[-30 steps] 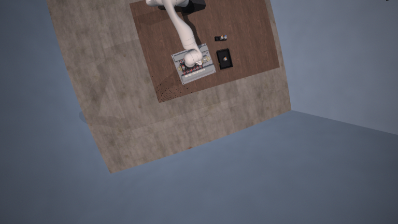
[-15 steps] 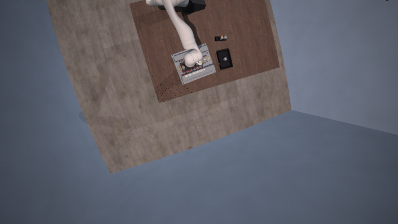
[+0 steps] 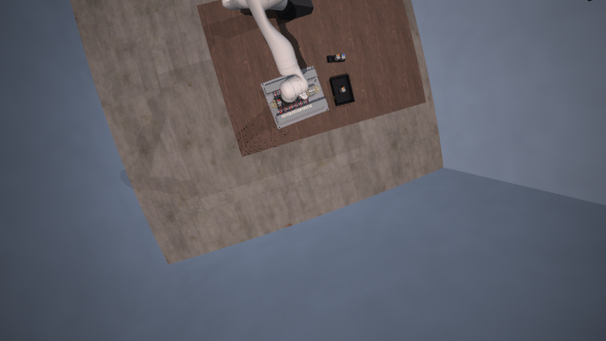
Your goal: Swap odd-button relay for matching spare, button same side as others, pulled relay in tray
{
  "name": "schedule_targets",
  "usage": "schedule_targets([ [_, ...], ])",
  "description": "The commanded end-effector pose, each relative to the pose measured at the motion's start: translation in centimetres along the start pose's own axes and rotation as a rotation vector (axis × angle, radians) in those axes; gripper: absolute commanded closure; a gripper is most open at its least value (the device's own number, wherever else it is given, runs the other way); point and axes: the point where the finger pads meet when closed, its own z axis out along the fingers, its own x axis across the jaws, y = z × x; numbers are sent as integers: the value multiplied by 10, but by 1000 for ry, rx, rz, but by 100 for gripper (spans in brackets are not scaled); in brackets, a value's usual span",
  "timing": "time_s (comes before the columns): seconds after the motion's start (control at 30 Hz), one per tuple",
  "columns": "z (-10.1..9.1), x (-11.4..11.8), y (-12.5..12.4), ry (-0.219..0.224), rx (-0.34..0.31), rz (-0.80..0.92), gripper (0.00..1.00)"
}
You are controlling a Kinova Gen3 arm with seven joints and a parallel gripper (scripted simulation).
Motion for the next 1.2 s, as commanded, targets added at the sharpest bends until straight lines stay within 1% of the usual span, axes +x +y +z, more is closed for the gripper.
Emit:
schedule_targets([
  [0.0,1,1,0,2,4,12,100],
  [1.17,-1,0,0,2,1,1,100],
])
